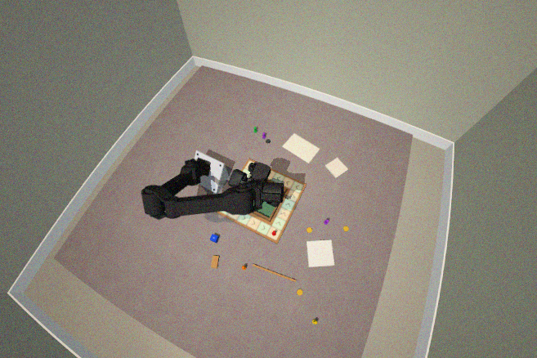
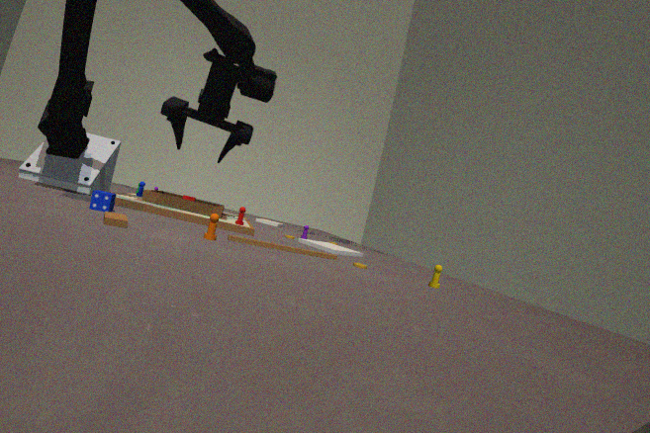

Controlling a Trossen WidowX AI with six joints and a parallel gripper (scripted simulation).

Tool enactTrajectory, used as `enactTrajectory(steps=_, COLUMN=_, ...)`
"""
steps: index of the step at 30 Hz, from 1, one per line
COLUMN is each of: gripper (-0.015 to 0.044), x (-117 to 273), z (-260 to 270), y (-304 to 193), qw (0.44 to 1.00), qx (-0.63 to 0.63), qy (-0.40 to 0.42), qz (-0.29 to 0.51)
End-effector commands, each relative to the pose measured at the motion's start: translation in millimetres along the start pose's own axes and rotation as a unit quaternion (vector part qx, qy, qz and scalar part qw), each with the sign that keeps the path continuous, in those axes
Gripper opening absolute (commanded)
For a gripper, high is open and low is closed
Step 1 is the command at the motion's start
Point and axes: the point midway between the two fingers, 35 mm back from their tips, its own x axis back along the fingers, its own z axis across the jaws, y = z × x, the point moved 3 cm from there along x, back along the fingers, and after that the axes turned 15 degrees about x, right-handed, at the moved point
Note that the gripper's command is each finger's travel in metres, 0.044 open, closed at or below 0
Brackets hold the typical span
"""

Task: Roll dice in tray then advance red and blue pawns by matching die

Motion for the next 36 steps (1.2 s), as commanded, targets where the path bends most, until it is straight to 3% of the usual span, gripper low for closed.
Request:
enactTrajectory(steps=1, gripper=0.044, x=-23, z=-1, y=14, qw=0.983, qx=0.007, qy=0.04, qz=0.18)
enactTrajectory(steps=4, gripper=0.044, x=-27, z=-5, y=19, qw=0.965, qx=0.014, qy=0.031, qz=0.259)
enactTrajectory(steps=8, gripper=0.044, x=-29, z=-2, y=20, qw=0.975, qx=0.019, qy=0.041, qz=0.216)
enactTrajectory(steps=14, gripper=0.0282, x=-9, z=7, y=-22, qw=0.975, qx=-0.093, qy=0.008, qz=0.203)
enactTrajectory(steps=17, gripper=0.0275, x=8, z=23, y=-63, qw=0.958, qx=-0.209, qy=-0.025, qz=0.193)
enactTrajectory(steps=22, gripper=0.0275, x=33, z=64, y=-125, qw=0.888, qx=-0.408, qy=-0.082, qz=0.198)
enactTrajectory(steps=28, gripper=0.0275, x=57, z=134, y=-180, qw=0.736, qx=-0.624, qy=-0.149, qz=0.215)
enactTrajectory(steps=36, gripper=0.0275, x=55, z=143, y=-180, qw=0.716, qx=-0.645, qy=-0.155, qz=0.218)
